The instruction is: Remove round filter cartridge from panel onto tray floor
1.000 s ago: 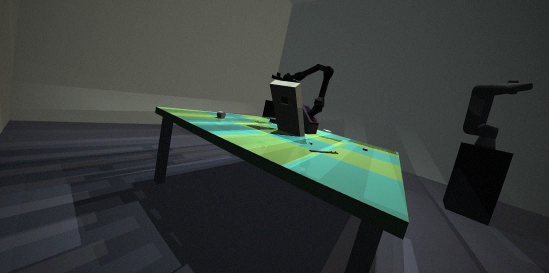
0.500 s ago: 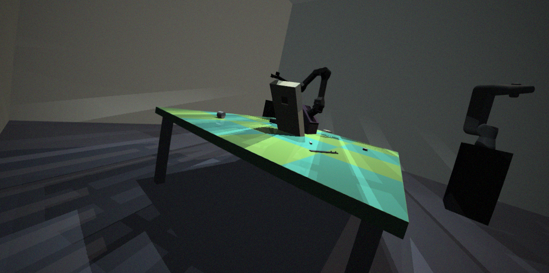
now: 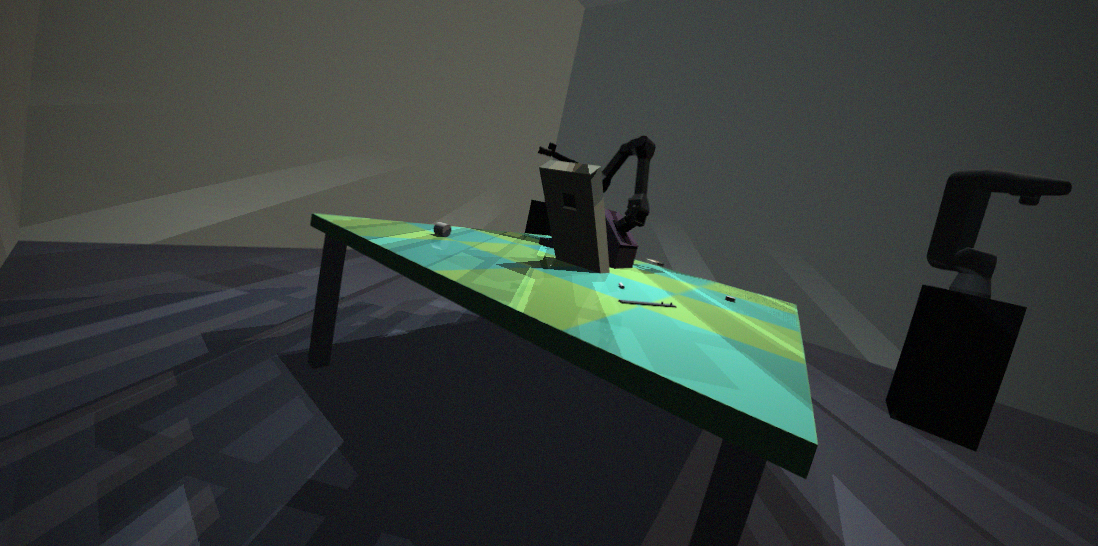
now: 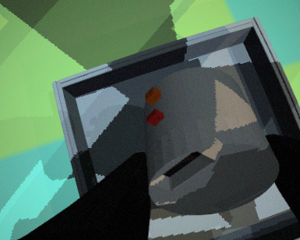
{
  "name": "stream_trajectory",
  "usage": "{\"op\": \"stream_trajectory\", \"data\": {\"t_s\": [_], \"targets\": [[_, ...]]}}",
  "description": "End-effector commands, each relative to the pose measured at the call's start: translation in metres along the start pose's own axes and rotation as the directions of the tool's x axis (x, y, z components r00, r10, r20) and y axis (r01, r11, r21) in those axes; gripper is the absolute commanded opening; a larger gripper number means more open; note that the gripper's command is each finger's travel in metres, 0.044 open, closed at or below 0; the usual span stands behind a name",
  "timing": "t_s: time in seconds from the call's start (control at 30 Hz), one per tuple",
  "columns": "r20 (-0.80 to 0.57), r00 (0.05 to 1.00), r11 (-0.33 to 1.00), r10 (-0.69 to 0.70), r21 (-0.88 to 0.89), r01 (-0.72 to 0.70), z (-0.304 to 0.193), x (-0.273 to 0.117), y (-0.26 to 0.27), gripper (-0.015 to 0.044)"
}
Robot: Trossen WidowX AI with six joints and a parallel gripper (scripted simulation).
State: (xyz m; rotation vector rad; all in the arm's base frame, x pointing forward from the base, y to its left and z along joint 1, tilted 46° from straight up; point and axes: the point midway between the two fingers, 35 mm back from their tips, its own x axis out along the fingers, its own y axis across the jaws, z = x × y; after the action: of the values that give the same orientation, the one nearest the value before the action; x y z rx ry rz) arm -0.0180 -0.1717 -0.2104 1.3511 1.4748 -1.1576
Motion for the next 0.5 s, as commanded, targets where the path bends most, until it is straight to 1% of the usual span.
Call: {"op": "stream_trajectory", "data": {"t_s": [0.0,0.23,0.33,0.47], "targets": [[0.006,1.0,1.0,-0.006,-0.003,0.006,-0.007,0.013,-0.001,0.0],[0.005,1.0,1.0,-0.006,-0.003,0.006,-0.022,0.034,-0.001,0.0],[0.005,1.0,1.0,-0.006,-0.003,0.006,-0.024,0.036,-0.001,0.0],[-0.004,1.0,1.0,0.0,0.0,0.0,-0.023,0.033,0.0,0.0105]]}}
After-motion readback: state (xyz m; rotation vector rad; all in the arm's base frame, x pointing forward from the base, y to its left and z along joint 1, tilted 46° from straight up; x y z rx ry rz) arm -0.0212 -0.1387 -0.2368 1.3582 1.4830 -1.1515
